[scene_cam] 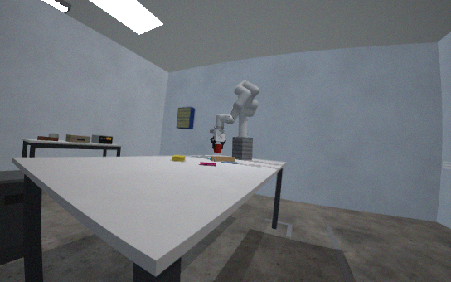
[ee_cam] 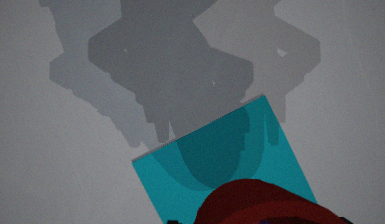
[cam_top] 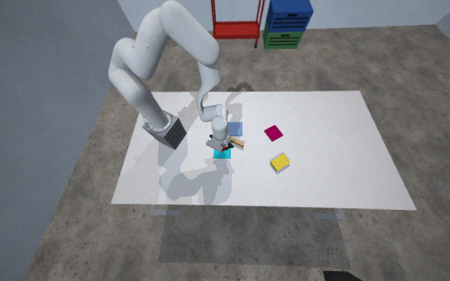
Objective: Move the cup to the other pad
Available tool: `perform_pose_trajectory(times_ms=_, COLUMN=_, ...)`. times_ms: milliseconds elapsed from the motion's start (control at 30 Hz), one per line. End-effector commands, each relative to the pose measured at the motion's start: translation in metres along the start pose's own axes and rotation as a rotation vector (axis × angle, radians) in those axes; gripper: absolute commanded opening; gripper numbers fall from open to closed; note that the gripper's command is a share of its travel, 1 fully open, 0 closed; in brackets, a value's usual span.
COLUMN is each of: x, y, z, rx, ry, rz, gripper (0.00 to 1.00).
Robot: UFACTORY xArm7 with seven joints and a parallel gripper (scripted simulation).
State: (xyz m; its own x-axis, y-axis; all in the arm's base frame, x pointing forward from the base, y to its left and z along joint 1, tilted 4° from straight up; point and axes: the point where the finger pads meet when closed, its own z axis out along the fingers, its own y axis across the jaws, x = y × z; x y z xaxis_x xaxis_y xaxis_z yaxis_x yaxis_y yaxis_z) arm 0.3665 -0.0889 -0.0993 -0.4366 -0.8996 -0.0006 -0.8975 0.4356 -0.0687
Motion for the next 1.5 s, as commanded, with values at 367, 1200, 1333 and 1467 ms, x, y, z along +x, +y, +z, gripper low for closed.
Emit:
perform_pose_trajectory(times_ms=367, x=0.002, y=-0.001, z=-0.001, rx=0.003, ry=-0.001, rz=0.000, gripper=0.84)
perform_pose_trajectory(times_ms=1200, x=0.003, y=-0.001, z=0.031, rx=0.003, ry=-0.001, rz=0.000, gripper=0.84)
perform_pose_trajectory(times_ms=1333, x=0.003, y=-0.001, z=0.040, rx=0.003, ry=-0.001, rz=0.000, gripper=0.84)
perform_pose_trajectory(times_ms=1467, x=0.003, y=-0.001, z=0.045, rx=0.003, ry=-0.001, rz=0.000, gripper=0.84)
